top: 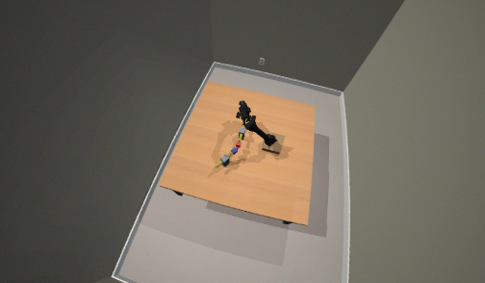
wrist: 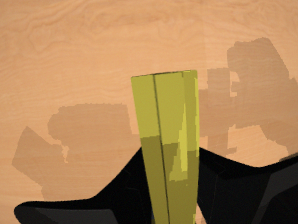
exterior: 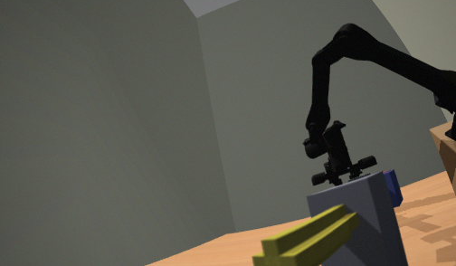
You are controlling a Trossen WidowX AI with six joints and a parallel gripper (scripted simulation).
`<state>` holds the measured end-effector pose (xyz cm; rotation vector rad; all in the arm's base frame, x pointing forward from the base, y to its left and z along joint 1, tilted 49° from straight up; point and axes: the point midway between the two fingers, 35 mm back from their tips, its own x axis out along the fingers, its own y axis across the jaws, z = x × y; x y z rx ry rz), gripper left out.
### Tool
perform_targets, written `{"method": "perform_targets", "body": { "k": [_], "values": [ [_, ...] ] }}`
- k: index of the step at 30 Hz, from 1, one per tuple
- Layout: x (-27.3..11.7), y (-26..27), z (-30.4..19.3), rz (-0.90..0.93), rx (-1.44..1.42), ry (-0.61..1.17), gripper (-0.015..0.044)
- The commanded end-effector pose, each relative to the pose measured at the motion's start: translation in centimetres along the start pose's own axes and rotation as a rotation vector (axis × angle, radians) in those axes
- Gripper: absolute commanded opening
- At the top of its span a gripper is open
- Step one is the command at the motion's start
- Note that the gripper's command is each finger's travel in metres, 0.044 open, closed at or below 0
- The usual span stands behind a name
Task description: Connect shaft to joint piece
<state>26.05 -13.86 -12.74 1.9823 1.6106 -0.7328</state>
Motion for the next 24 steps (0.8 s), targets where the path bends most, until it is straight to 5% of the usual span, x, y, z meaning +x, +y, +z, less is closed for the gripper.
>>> {"method": "perform_targets", "body": {
  "k": [1,24],
  "values": [
    [0.1,0.0,-0.8,0.003,0.004,0.002,0.0000],
    [0.1,0.0,-4.4,0.002,0.005,0.004,0.0000]
  ]
}}
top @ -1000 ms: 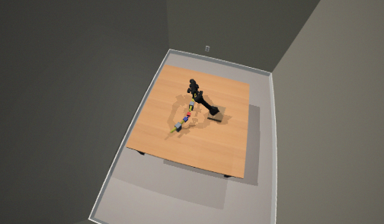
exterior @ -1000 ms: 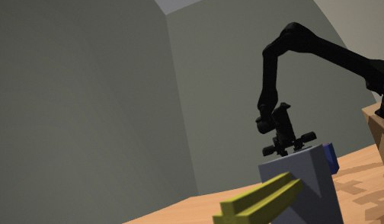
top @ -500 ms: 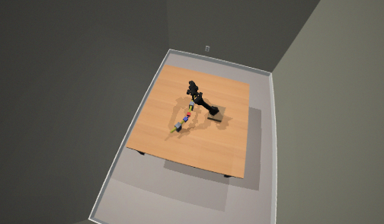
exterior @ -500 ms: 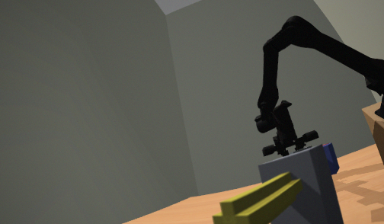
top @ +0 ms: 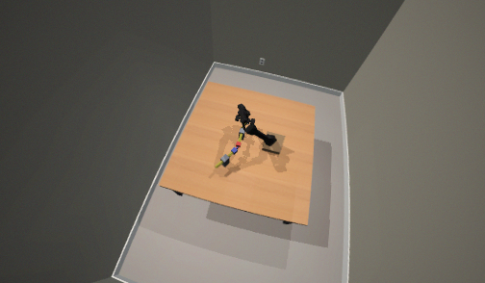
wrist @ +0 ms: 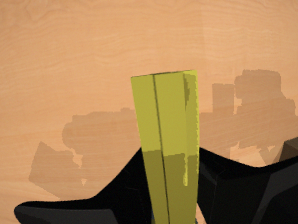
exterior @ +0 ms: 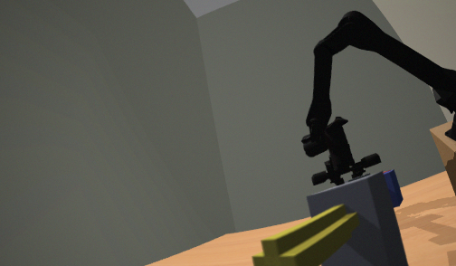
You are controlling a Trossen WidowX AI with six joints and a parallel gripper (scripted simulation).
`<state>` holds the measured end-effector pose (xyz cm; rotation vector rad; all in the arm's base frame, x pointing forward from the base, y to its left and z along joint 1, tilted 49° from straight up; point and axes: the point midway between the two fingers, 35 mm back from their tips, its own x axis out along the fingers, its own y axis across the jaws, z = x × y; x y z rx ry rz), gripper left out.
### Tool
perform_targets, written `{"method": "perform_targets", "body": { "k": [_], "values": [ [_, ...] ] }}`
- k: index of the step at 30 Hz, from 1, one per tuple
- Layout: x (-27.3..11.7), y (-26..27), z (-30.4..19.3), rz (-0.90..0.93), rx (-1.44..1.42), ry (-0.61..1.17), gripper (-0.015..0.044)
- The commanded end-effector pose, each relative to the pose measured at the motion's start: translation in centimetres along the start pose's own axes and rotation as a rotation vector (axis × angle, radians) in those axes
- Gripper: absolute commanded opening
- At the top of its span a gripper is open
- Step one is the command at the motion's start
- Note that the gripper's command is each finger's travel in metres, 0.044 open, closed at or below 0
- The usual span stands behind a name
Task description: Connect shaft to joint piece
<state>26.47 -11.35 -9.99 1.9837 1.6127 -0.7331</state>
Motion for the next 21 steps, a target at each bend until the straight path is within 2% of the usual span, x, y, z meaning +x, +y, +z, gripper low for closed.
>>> {"method": "perform_targets", "body": {
  "k": [1,19,21],
  "values": [
    [0.06,-0.01,-0.83,0.003,0.003,0.002,0.0000],
    [0.02,0.00,-1.31,-0.001,0.001,0.000,0.0000],
    [0.02,0.00,-1.31,-0.001,0.001,0.000,0.0052]
  ]
}}
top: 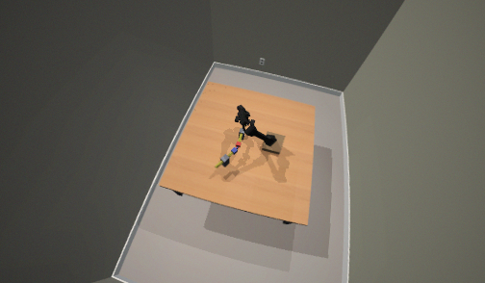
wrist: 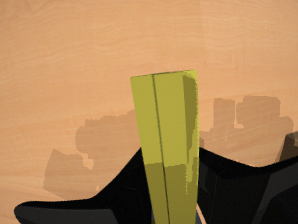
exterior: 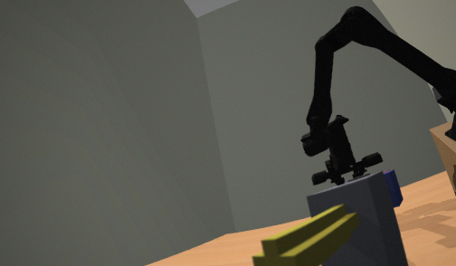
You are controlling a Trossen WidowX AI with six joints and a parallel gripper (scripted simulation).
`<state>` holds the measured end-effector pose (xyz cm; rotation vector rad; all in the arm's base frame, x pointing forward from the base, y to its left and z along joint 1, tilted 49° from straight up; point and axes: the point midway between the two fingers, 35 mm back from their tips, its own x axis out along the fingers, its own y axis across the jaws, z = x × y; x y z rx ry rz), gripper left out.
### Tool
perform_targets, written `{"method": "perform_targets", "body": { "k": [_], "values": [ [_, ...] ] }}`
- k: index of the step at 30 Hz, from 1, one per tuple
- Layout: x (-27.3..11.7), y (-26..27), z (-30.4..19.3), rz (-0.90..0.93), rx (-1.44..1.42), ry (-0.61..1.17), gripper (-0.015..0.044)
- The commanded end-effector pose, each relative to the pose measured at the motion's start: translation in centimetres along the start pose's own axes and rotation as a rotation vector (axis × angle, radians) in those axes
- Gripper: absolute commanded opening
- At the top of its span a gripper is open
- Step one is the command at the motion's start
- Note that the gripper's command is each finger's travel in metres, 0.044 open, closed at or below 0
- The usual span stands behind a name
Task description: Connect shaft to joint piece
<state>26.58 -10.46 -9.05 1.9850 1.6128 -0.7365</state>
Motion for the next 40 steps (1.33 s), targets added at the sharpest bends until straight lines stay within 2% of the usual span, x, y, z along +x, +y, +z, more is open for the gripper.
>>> {"method": "perform_targets", "body": {
  "k": [1,6,20,34,40],
  "values": [
    [0.0,0.0,0.0,0.000,-0.002,0.000,0.0067],
    [0.0,0.0,0.0,0.000,-0.002,0.000,0.0067],
    [0.0,0.0,0.0,0.000,-0.002,0.000,0.0434],
    [0.0,0.0,0.0,0.000,-0.002,0.000,0.0440],
    [-3.0,0.0,0.0,0.003,0.001,0.002,0.0440]
  ]
}}
